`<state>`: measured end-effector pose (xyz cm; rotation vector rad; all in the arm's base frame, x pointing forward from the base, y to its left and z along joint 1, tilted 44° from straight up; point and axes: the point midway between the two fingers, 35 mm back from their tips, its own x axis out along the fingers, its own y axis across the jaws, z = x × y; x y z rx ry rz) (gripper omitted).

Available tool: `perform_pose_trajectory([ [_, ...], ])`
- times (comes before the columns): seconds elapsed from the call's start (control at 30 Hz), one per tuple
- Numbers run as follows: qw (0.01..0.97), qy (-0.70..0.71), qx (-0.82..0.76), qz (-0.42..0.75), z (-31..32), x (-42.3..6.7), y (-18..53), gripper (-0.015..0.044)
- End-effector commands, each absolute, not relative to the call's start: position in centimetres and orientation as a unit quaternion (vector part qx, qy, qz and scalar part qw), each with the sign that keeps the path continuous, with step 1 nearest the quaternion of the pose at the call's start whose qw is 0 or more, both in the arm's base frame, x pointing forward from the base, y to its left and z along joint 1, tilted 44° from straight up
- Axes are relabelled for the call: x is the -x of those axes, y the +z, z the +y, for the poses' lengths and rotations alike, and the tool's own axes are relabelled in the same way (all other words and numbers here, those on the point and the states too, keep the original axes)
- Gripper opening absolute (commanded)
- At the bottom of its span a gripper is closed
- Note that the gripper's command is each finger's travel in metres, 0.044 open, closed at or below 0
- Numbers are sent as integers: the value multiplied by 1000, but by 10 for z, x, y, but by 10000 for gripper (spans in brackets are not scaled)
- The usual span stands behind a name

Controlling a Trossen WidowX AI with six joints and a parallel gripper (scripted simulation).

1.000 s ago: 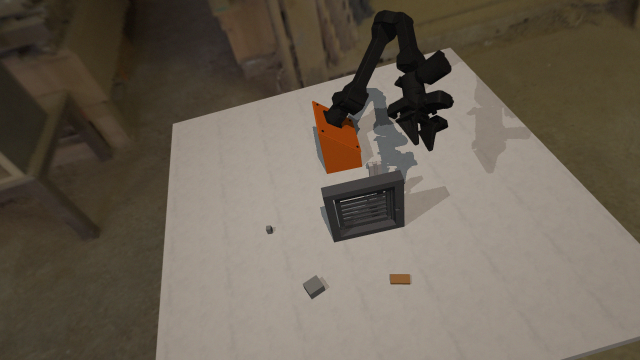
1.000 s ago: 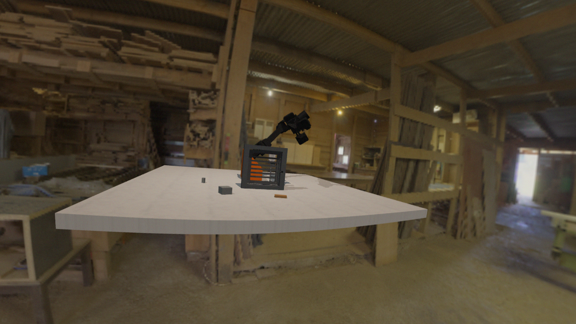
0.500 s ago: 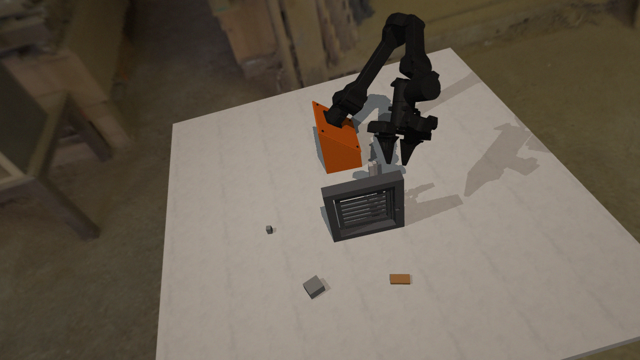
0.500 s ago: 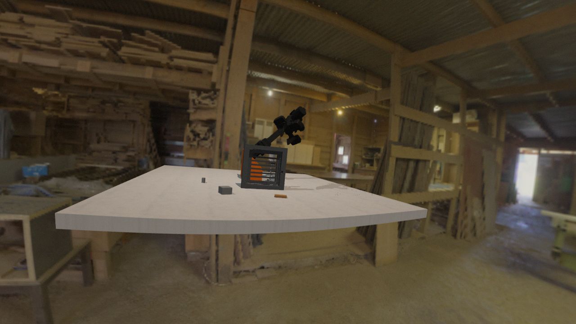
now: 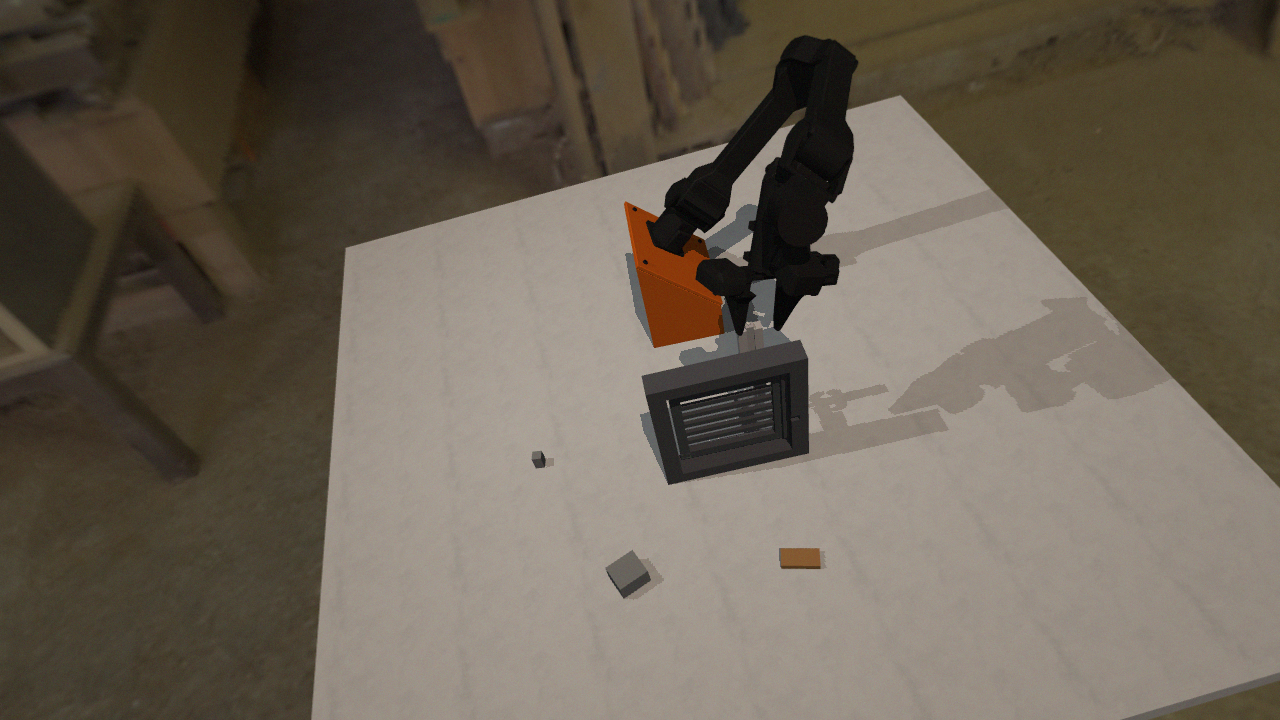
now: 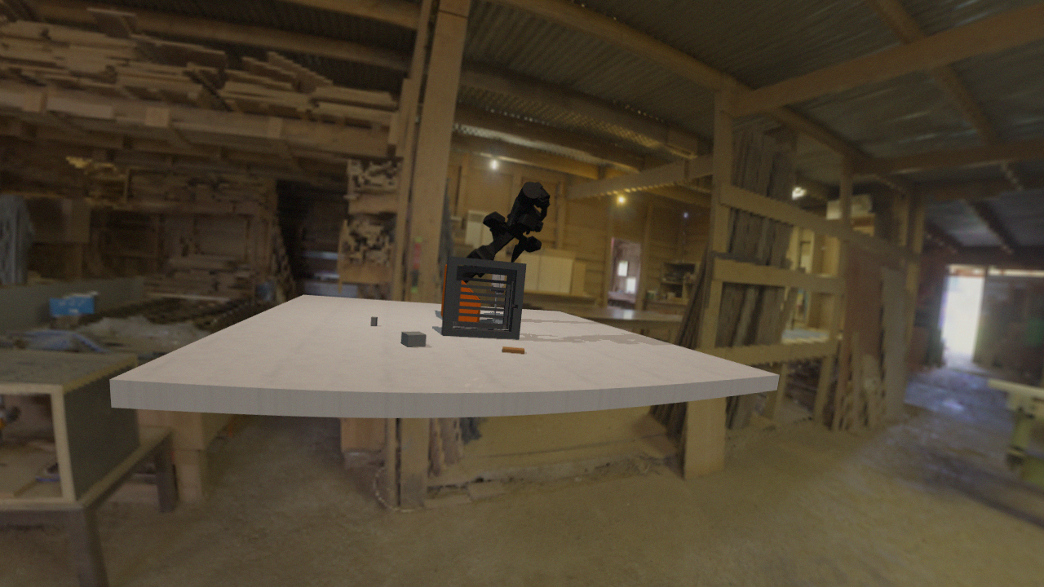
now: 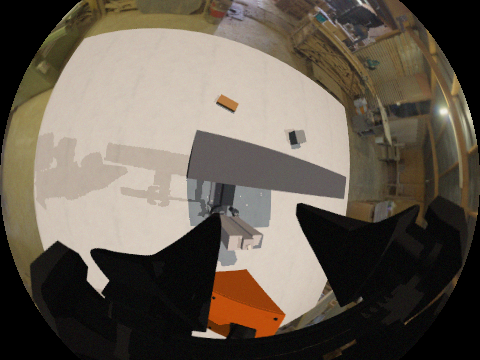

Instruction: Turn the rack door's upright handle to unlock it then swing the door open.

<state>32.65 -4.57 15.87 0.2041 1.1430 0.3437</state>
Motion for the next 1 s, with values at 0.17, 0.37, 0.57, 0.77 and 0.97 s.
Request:
perform_pose_trajectory([
  [0.17,753,200,-185,599,-53,-312,149,283],
  [0.37,708,221,-248,623,-57,-305,149,283],
  [0.57,682,232,-286,633,-59,-302,151,283],
  [0.77,682,231,-286,633,-57,-303,148,283],
  [0.97,682,231,-286,632,-50,-305,141,283],
])
